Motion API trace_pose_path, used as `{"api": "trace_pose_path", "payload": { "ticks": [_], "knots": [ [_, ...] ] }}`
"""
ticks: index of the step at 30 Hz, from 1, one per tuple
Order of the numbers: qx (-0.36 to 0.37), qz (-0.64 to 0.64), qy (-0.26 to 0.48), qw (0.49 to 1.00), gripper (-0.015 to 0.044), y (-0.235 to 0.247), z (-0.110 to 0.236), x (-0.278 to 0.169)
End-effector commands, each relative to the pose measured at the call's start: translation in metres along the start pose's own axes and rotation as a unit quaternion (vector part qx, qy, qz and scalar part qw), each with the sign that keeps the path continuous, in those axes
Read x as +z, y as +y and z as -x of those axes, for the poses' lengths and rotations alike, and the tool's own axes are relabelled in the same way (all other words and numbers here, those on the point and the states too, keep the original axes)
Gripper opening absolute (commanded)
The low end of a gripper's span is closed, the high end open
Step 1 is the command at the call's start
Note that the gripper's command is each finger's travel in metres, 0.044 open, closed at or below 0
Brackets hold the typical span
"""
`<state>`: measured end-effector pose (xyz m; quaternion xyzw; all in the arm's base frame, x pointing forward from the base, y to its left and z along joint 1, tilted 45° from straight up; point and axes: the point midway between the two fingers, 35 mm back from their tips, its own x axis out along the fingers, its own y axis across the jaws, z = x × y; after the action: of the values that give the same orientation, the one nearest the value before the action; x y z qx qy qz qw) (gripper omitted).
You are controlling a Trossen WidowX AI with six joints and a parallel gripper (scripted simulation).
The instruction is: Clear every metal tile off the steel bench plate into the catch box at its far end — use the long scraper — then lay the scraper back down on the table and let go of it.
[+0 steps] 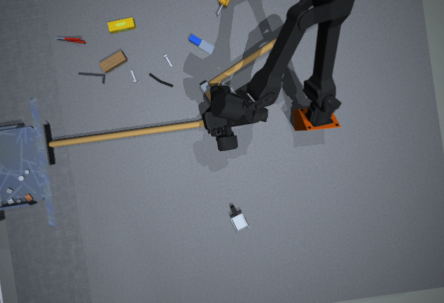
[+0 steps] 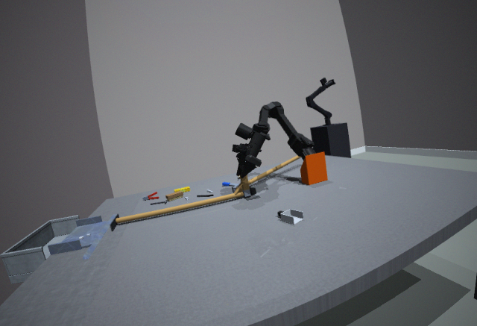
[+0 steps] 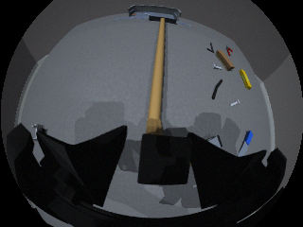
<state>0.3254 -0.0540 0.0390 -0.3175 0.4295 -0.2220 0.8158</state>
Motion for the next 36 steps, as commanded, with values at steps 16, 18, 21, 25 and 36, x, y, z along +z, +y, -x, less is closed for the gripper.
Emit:
{"api": "trace_pose_path", "payload": {
  "ticks": [16, 18, 21, 25, 36],
  "knots": [
    [0.001, 0.0, 0.001, 1.0, 0.044, 0.001, 0.043, 0.001],
    [0.001, 0.0, 0.001, 1.0, 0.044, 0.0, 0.048, 0.0],
    [0.0, 0.001, 0.0, 1.0, 0.044, -0.001, 0.056, -0.001],
    [-0.001, 0.001, -0.002, 1.0, 0.044, -0.001, 0.061, 0.0],
    [-0.003, 0.016, -0.078, 0.997, 0.044, 0.004, 0.095, 0.036]
  ]
}}
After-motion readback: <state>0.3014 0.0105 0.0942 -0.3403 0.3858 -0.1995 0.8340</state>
